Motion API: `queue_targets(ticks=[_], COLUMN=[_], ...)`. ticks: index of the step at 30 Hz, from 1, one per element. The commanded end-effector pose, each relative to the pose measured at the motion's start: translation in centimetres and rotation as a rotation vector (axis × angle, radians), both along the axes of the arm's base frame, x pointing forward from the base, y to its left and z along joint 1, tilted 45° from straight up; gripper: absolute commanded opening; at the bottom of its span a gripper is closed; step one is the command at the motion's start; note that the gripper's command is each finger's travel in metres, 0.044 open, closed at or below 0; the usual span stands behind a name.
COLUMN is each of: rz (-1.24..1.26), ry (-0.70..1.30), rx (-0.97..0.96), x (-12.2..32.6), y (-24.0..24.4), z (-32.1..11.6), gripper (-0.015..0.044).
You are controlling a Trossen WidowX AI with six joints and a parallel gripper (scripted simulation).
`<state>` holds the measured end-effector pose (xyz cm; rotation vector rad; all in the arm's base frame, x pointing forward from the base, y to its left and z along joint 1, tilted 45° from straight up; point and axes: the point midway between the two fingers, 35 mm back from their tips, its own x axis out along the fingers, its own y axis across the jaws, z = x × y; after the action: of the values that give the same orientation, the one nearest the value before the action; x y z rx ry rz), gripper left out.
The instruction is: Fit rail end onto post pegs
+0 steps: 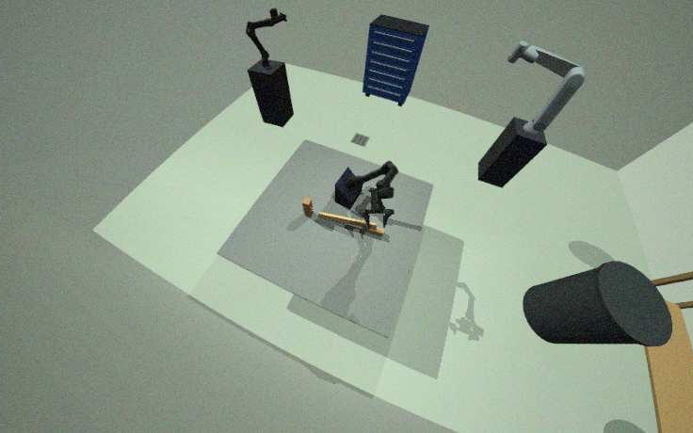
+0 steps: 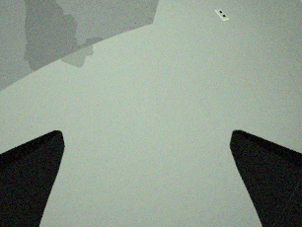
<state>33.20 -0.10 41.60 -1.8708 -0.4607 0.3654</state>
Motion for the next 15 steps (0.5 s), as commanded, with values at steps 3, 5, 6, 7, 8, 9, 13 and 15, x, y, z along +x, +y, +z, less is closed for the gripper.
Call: queue_targets(ticks=[3,5,6,7,8,9,13,15], rz=[-0.058,-0.073,-0.080,-0.086,-0.090,-0.094,-0.103,-0.103], ry=[0.315,0.404,0.449,0.499,0.549,0.601,0.808,0.912], rx=[0.107,0.138,0.151,0.166,0.177,0.189,0.241,0.268], x=[3.9,4.6,4.8,5.0,5.1,5.1,4.4,3.6], y=[-2.9,-3.6,-3.9,-4.2,-4.5,-4.8,-5.5,-5.6], z=[-9.9,-12.7,-14.2,-15.9,-17.6,-19.4,-26.2,-29.5], gripper=[0.0440,0.0440,0.0440,0.0440,0.0440,0.0440,0.0440,0.0440])
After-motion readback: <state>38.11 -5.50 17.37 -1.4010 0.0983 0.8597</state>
